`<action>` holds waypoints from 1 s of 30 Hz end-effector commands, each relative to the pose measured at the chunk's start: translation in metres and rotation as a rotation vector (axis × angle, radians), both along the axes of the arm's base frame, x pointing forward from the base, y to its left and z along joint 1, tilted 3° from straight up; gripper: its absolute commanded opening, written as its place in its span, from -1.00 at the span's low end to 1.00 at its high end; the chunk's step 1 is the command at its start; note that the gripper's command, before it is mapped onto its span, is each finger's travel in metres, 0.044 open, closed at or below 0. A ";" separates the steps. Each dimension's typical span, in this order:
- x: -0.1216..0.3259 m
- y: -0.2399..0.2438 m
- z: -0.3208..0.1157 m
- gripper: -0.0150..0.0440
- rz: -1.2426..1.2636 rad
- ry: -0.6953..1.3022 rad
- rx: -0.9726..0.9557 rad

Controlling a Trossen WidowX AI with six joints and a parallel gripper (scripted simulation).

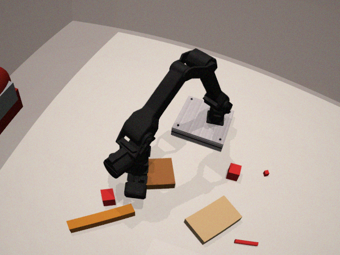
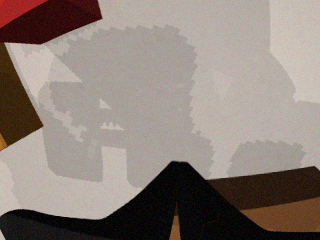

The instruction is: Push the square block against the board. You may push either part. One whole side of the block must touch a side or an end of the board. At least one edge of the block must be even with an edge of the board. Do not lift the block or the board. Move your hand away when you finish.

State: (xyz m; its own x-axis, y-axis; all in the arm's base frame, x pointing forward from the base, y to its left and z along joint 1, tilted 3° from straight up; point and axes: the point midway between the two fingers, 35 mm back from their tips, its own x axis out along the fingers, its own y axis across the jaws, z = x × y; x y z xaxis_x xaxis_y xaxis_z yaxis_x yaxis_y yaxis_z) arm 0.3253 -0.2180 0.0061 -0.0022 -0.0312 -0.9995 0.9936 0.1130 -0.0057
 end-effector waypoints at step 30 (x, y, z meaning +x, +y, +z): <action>-0.011 0.042 -0.003 -0.49 0.000 0.009 0.011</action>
State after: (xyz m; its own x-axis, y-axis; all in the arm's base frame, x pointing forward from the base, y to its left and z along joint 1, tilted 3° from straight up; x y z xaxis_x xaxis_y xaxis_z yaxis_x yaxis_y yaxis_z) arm 0.3178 -0.1823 0.0051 -0.0034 -0.0293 -0.9996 0.9936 0.1132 -0.0067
